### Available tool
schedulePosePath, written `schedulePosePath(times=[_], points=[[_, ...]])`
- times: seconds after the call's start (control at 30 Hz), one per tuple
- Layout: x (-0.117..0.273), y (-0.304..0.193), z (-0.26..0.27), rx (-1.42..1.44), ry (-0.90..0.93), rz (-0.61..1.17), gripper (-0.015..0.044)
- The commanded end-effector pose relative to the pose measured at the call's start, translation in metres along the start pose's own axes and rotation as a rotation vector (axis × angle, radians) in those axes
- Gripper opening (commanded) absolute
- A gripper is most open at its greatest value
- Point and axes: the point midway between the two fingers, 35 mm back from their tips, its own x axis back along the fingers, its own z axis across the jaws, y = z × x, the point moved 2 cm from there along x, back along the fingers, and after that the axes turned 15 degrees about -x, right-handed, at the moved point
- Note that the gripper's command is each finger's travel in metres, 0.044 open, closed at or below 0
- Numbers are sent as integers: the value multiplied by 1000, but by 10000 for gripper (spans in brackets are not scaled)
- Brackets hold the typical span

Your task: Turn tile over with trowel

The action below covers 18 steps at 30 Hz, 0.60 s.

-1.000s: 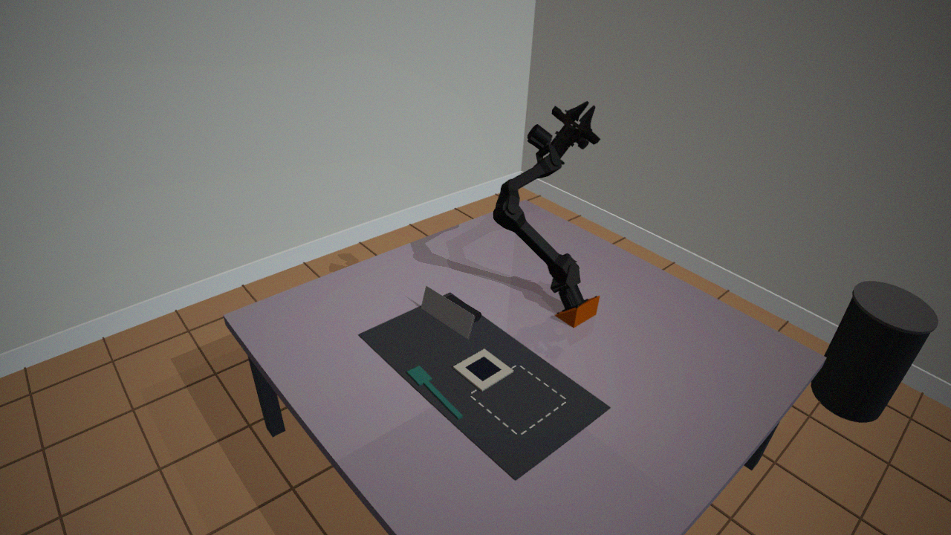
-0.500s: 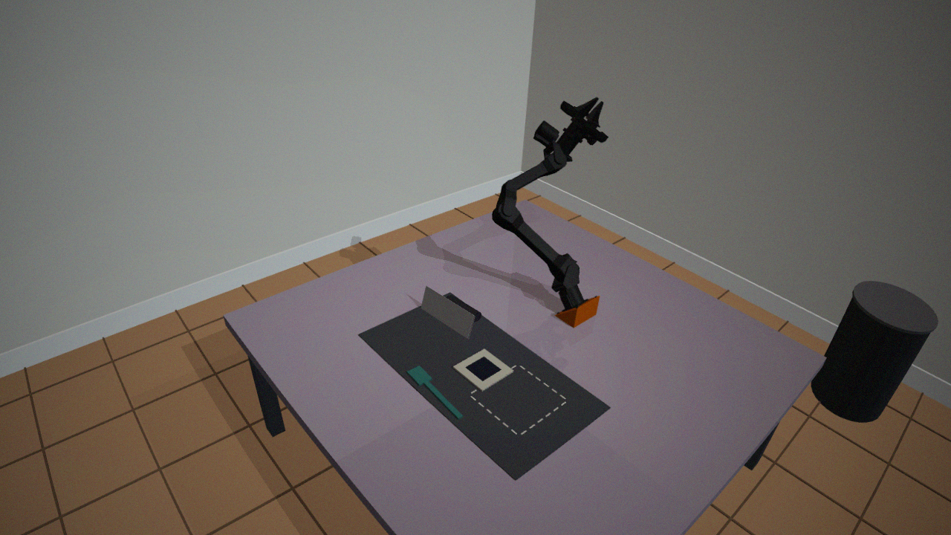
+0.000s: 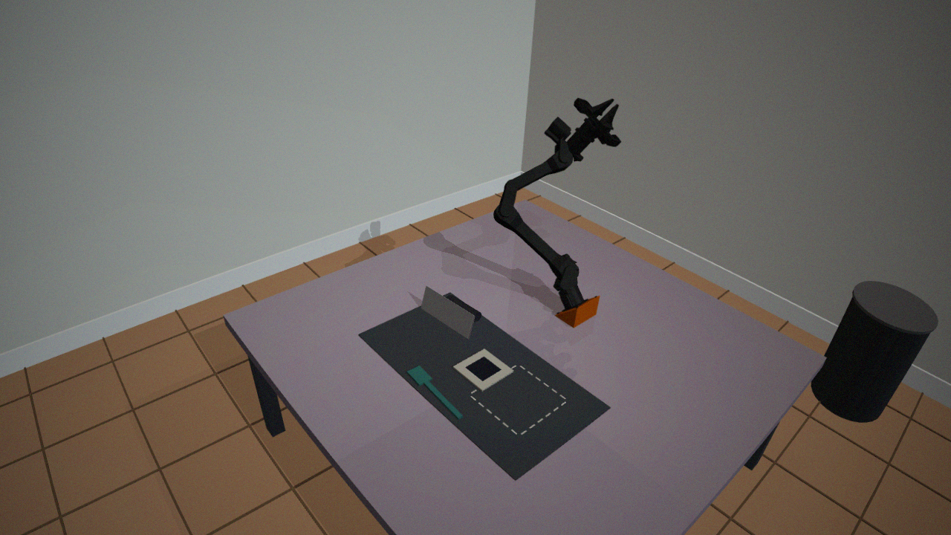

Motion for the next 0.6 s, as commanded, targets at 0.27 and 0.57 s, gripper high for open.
schedulePosePath(times=[0.27, 0.57], points=[[-27, -50, 43, -147, 105, 181, 100], [-39, -96, 67, -235, 141, 332, 100]])
